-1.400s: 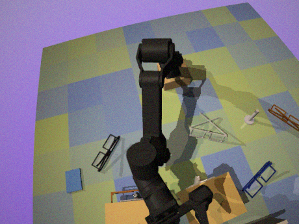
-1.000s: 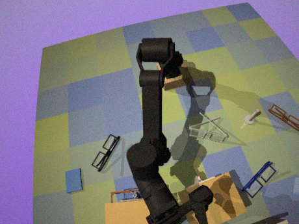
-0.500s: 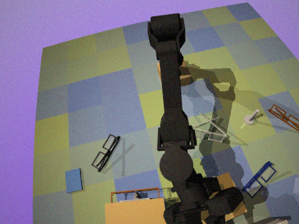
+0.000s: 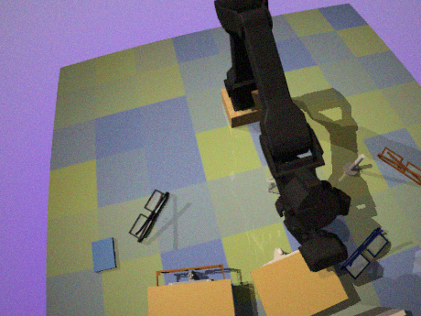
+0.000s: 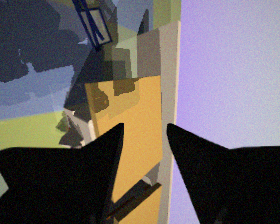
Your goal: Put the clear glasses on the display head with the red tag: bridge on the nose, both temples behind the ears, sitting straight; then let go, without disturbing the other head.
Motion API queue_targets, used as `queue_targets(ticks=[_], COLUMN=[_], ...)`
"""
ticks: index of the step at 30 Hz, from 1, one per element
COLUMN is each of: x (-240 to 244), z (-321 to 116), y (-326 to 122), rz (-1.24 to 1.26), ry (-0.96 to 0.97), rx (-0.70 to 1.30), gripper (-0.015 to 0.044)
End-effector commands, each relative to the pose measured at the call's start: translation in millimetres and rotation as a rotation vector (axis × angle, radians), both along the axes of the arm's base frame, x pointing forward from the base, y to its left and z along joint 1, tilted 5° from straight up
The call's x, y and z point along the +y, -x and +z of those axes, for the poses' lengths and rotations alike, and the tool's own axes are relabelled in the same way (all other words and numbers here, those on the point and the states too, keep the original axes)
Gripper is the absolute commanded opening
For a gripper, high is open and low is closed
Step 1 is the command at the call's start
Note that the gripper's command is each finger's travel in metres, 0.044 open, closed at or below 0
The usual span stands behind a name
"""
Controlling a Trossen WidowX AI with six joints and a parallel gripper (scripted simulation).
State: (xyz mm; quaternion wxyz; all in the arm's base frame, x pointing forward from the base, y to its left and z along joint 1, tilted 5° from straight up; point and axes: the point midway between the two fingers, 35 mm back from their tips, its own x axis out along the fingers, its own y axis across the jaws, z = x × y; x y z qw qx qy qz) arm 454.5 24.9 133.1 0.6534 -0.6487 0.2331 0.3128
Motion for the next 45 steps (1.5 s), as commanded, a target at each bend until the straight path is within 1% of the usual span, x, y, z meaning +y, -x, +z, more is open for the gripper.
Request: queue_targets(ticks=[1, 7, 13, 15, 20, 23, 32, 45], x=[10.7, 18.6, 21.5, 20.4, 22.1, 22.1, 21.9, 19.7], z=[-11.6, -43.0, -77.5, -80.7, -81.4, -81.4, -83.0, -103.3], y=[21.9, 64.4, 149.8, 167.7, 174.9, 174.9, 174.6, 171.5], rz=[-0.067, -0.202, -0.480, -0.541, -0.548, -0.548, -0.548, -0.548], ry=[-0.039, -0.084, -0.058, -0.036, -0.033, -0.033, -0.033, -0.033], rx=[0.109, 0.328, 0.675, 0.736, 0.744, 0.744, 0.744, 0.744], gripper=[0.0200, 0.0200, 0.0200, 0.0200, 0.0200, 0.0121, 0.0120, 0.0120])
